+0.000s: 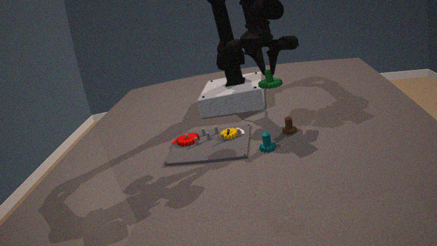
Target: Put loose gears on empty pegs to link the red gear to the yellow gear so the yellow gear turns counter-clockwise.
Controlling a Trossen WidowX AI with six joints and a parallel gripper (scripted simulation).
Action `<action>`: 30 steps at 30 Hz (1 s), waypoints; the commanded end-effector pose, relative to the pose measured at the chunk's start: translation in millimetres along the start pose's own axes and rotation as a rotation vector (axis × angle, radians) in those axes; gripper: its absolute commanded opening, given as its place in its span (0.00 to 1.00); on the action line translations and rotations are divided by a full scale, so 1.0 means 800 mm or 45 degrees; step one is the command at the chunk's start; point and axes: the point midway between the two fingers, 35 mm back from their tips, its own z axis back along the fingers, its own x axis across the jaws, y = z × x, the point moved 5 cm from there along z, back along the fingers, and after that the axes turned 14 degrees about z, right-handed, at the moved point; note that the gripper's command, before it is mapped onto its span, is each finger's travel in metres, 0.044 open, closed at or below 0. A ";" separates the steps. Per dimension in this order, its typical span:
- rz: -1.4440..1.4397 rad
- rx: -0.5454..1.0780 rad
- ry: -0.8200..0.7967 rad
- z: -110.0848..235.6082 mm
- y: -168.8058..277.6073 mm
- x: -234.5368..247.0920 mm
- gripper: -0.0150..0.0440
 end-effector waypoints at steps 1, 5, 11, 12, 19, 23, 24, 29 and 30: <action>0.006 0.000 0.007 -0.005 -0.006 -0.009 0.25; -0.003 0.001 0.004 -0.009 -0.012 -0.018 0.25; -0.018 0.003 0.001 -0.015 -0.020 -0.032 0.25; -0.018 0.002 0.001 -0.015 -0.021 -0.034 0.25; -0.015 0.000 0.002 -0.022 -0.030 -0.051 0.25; -0.014 0.000 0.004 -0.026 -0.034 -0.061 0.25; -0.014 -0.001 0.004 -0.027 -0.035 -0.064 0.25; -0.015 0.000 0.006 -0.031 -0.040 -0.077 0.25; -0.015 0.000 0.007 -0.032 -0.041 -0.080 0.25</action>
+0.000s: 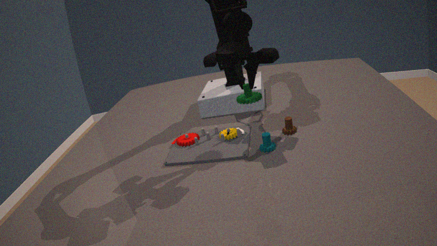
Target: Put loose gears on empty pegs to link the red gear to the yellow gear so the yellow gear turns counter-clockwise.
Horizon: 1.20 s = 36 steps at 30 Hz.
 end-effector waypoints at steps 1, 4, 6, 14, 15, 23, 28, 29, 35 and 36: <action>0.005 0.004 0.004 -0.005 -0.003 -0.010 0.25; 0.003 0.005 0.006 -0.008 -0.005 -0.018 0.25; 0.004 0.004 0.007 -0.010 -0.007 -0.023 0.25; 0.008 0.002 0.009 -0.017 -0.013 -0.045 0.25; 0.008 0.002 0.009 -0.018 -0.014 -0.047 0.25; 0.012 0.000 0.012 -0.025 -0.019 -0.069 0.25; 0.014 -0.001 0.014 -0.030 -0.021 -0.082 0.25; 0.015 -0.001 0.014 -0.031 -0.021 -0.085 0.25; 0.017 -0.002 0.017 -0.036 -0.023 -0.102 0.25; 0.018 -0.002 0.017 -0.037 -0.024 -0.105 0.25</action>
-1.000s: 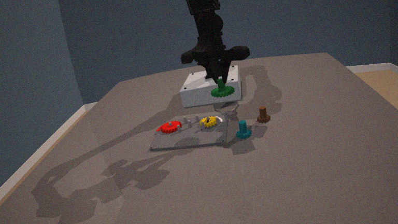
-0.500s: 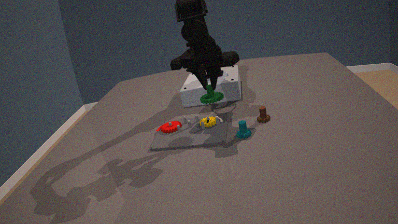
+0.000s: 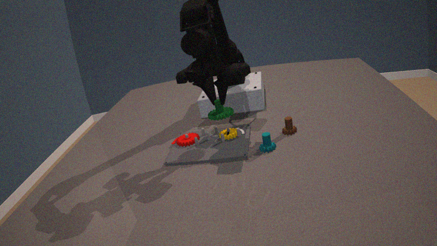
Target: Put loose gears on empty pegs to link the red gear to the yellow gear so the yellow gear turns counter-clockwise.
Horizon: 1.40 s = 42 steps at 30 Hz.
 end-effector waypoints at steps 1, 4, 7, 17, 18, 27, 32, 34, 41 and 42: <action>0.008 0.003 0.008 -0.005 0.000 -0.011 0.25; 0.010 0.002 0.010 -0.008 -0.001 -0.019 0.25; 0.011 0.002 0.011 -0.011 -0.001 -0.028 0.25; 0.015 0.001 0.016 -0.020 0.000 -0.055 0.25; 0.016 0.001 0.016 -0.021 0.000 -0.058 0.25; 0.016 0.001 0.017 -0.018 0.002 -0.059 0.25; 0.016 0.001 0.017 -0.018 0.002 -0.059 0.25; 0.016 0.001 0.017 -0.018 0.002 -0.059 0.25; 0.016 0.001 0.017 -0.018 0.001 -0.059 0.25; 0.019 0.001 0.017 -0.019 0.001 -0.059 0.25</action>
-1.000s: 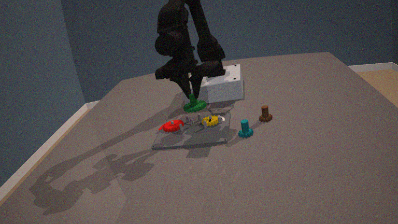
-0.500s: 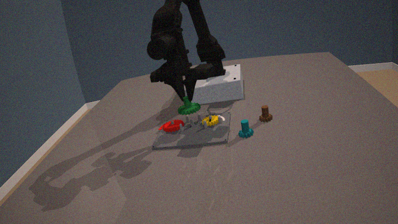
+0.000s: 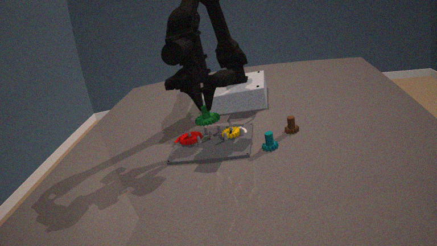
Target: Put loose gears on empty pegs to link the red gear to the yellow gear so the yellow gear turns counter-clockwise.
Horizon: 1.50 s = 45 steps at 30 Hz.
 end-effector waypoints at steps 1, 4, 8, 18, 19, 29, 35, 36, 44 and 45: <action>0.013 0.002 0.005 -0.001 0.000 0.000 0.25; 0.043 0.002 0.005 -0.003 0.000 0.000 0.25; 0.107 0.002 0.005 -0.010 0.001 0.000 0.25; 0.168 0.002 0.005 -0.029 0.001 -0.001 0.25; 0.161 0.002 0.005 -0.030 0.001 -0.001 0.25; -0.015 0.002 0.005 -0.049 0.000 0.000 0.25; -0.131 0.002 0.006 -0.058 0.001 -0.001 0.25; -0.152 0.002 0.006 -0.056 0.001 -0.001 0.25; -0.133 0.002 0.006 -0.057 0.000 -0.001 0.25; -0.112 0.002 0.006 -0.057 0.000 -0.001 0.25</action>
